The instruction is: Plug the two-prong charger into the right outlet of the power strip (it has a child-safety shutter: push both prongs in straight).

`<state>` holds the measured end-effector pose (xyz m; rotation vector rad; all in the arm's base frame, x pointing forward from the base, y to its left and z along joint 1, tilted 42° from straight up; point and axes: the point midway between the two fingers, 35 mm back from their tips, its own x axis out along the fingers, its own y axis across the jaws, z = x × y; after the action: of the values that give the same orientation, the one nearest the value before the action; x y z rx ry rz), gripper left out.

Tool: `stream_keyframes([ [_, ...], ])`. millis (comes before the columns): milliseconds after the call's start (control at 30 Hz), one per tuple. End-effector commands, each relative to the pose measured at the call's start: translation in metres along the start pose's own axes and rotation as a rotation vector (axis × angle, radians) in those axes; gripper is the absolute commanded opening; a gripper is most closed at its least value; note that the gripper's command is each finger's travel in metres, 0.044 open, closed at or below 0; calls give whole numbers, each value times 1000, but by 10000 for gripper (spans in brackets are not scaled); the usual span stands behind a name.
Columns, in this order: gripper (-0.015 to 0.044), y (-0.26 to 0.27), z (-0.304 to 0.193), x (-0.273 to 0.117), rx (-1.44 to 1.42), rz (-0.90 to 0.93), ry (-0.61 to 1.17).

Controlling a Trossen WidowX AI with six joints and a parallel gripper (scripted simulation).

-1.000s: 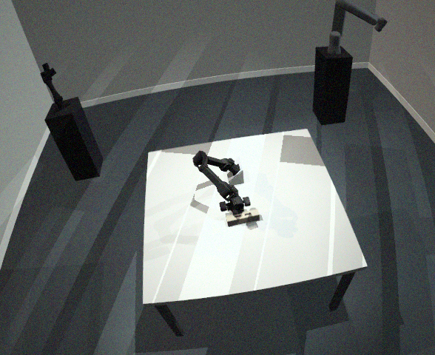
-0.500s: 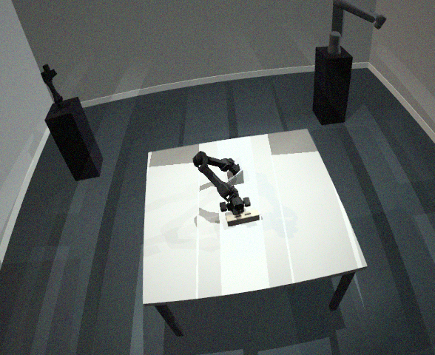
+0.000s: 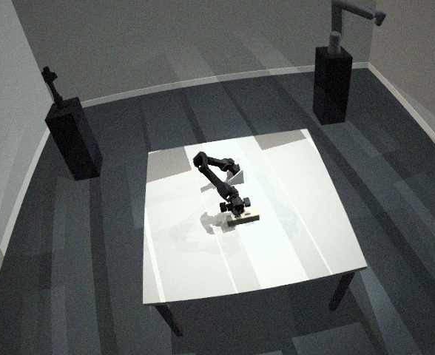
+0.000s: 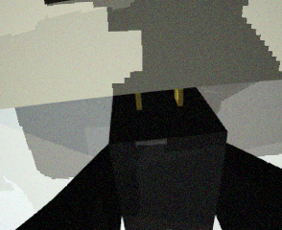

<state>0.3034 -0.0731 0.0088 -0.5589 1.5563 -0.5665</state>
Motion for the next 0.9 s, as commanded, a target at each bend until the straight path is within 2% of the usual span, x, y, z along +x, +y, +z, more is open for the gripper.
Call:
stream_keyframes([
  [0,0,-1,2,0,-7,-5,1],
  [867,0,-1,10,-1,-6,-5,0],
])
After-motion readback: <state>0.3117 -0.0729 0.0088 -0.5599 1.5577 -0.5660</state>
